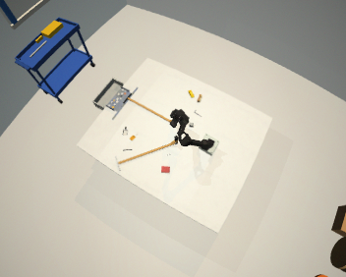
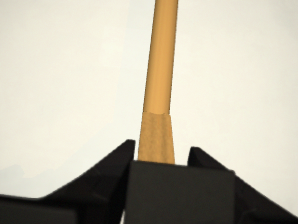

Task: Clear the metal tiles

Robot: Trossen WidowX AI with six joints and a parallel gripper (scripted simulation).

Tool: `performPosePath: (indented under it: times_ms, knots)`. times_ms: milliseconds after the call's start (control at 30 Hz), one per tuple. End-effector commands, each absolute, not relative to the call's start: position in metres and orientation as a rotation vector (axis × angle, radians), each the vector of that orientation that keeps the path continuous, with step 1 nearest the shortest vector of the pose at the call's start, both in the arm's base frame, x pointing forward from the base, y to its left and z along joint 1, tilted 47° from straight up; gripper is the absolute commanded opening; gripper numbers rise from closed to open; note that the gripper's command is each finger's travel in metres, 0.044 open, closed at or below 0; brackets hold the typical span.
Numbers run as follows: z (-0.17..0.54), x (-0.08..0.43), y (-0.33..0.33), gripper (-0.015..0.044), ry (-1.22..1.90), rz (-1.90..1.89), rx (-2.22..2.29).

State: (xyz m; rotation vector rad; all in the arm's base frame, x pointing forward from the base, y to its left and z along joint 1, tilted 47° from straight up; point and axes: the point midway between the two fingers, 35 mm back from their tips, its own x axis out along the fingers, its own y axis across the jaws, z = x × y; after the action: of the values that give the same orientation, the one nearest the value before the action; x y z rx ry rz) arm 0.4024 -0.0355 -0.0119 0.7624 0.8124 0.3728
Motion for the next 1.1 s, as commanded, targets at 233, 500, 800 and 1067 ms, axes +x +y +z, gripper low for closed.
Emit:
performPosePath:
  times_ms: [233,500,800,1067]
  knots:
    - [-0.009,0.424,-0.038,0.0000,0.799,0.374,0.753]
    - [-0.011,0.436,-0.041,0.0000,0.799,0.375,0.753]
    - [-0.013,0.449,-0.044,0.0000,0.798,0.375,0.753]
    - [-0.012,0.459,-0.045,0.0000,0.797,0.375,0.752]
